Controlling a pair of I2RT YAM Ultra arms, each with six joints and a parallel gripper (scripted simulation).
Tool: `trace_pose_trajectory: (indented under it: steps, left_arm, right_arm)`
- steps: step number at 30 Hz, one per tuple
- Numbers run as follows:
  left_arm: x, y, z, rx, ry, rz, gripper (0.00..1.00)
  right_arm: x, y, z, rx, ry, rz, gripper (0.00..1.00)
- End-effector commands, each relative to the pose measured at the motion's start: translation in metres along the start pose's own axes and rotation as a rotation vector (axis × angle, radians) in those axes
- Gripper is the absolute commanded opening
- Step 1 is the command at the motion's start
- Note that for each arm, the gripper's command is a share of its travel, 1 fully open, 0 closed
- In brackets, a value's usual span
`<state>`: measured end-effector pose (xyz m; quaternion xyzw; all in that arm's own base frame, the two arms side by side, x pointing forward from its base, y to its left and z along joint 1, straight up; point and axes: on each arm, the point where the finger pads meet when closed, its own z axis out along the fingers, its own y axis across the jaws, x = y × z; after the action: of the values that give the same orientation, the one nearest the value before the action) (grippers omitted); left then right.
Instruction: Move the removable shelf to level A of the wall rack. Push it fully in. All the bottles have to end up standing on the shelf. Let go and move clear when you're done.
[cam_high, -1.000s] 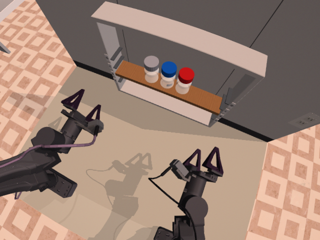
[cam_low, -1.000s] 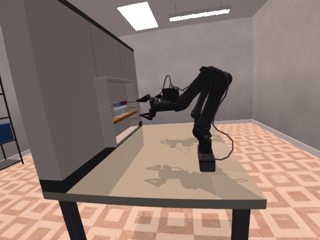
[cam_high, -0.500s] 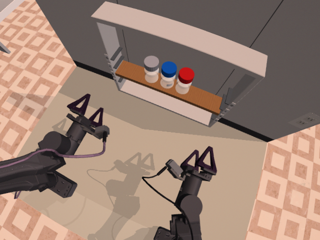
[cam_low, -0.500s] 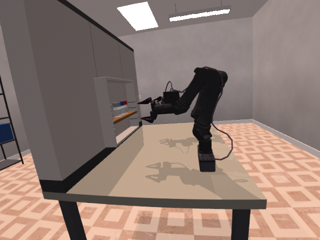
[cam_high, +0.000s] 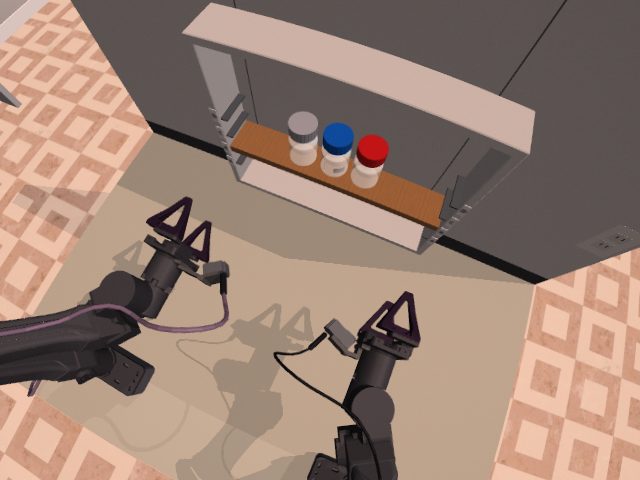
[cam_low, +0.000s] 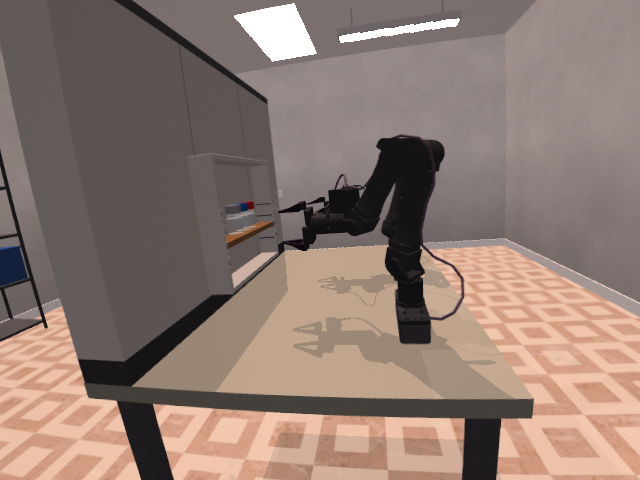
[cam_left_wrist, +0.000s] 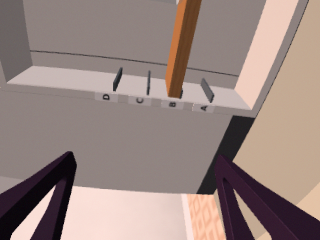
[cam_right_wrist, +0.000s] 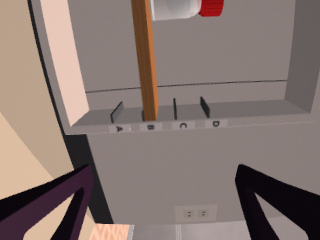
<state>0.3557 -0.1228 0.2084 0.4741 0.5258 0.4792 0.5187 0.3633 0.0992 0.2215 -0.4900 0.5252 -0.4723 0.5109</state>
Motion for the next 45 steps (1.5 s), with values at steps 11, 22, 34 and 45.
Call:
trace_pose_trajectory:
  steps: [11, 22, 34, 45]
  left_arm:
    - [-0.0028, -0.0161, -0.0037, -0.003, 0.013, 0.091, 1.0]
    - [-0.0028, -0.0161, -0.0037, -0.003, 0.013, 0.091, 1.0]
    - [-0.0028, -0.0161, -0.0037, -0.003, 0.013, 0.091, 1.0]
    - [-0.0028, -0.0161, -0.0037, -0.003, 0.013, 0.091, 1.0]
  right_arm:
    - [-0.006, 0.0035, -0.0018, 0.032, 0.002, -0.074, 1.0]
    - [-0.006, 0.0035, -0.0018, 0.032, 0.002, -0.074, 1.0]
    - [-0.006, 0.0035, -0.0018, 0.032, 0.002, -0.074, 1.0]
    - [-0.006, 0.0035, -0.0018, 0.032, 0.002, -0.074, 1.0]
